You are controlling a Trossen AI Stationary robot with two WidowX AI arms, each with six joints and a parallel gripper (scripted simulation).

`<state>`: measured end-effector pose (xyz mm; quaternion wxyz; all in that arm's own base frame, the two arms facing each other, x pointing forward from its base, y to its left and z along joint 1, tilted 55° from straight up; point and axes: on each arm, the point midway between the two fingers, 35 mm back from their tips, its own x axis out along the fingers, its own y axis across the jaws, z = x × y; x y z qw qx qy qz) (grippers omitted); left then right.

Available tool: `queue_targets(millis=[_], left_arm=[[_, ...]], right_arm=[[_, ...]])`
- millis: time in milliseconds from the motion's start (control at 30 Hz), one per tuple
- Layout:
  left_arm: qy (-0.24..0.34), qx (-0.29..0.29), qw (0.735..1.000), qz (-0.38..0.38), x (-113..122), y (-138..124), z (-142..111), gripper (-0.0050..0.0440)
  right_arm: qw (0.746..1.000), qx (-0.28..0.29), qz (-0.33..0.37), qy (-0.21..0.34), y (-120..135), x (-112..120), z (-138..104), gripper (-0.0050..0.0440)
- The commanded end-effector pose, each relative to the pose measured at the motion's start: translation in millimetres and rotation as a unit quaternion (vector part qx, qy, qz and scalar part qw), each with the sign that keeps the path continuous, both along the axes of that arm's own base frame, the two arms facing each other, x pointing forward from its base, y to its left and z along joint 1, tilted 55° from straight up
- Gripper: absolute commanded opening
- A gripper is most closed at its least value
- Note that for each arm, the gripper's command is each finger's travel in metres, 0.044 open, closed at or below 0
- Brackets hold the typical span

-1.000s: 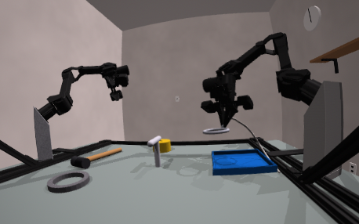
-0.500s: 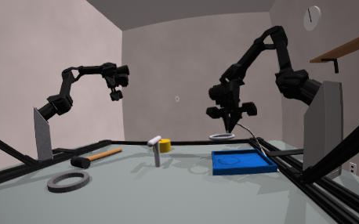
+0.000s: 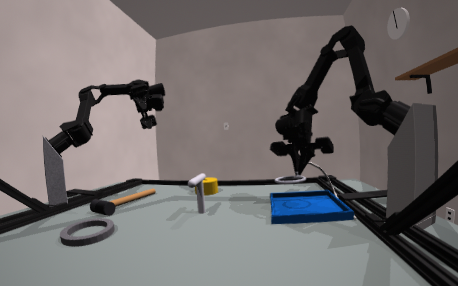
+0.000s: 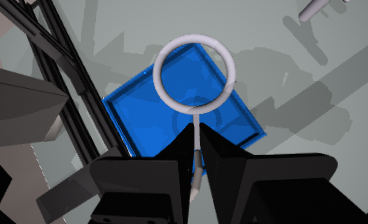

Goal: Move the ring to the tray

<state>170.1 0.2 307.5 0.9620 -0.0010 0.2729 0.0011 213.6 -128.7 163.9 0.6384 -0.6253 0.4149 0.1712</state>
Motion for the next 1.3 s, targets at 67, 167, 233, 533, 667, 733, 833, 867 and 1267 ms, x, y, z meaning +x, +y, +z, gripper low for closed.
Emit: queue_targets(millis=[67, 167, 233, 533, 667, 733, 833, 867, 1267], left_arm=[[0.001, 0.001, 1.0, -0.001, -0.2, -0.2, -0.2, 0.04], [0.001, 0.001, 1.0, -0.001, -0.2, -0.2, -0.2, 0.04], [0.001, 0.001, 1.0, -0.001, -0.2, -0.2, -0.2, 0.04], [0.001, 0.001, 1.0, -0.001, -0.2, -0.2, -0.2, 0.04], [0.001, 0.001, 1.0, -0.001, -0.2, -0.2, -0.2, 0.04], [0.001, 0.001, 1.0, -0.001, -0.2, -0.2, -0.2, 0.04], [0.001, 0.001, 1.0, -0.001, -0.2, -0.2, -0.2, 0.04], [0.001, 0.001, 1.0, -0.001, -0.2, -0.2, -0.2, 0.04], [0.001, 0.001, 1.0, -0.001, -0.2, -0.2, -0.2, 0.04]], right_arm=[[1.0, 0.0, 0.004, -0.002, -9.4, -6.5, -4.3, 0.0], [1.0, -0.002, 0.004, -0.005, -13.8, -9.2, -4.6, 0.0], [1.0, -0.004, 0.004, -0.007, -18.1, -12.1, -4.8, 0.0], [1.0, -0.014, 0.004, -0.018, -33.8, -23.5, -4.9, 0.0], [1.0, -0.014, 0.004, -0.018, -34.6, -23.0, -5.4, 0.0], [1.0, -0.014, 0.004, -0.018, -36.8, -21.6, -6.9, 0.0], [1.0, -0.014, 0.004, -0.018, -40.4, -19.3, -9.3, 0.0], [1.0, -0.014, 0.004, -0.018, -41.6, -18.5, -10.1, 0.0], [1.0, -0.014, 0.004, -0.018, -53.4, -11.3, -19.0, 0.0]])
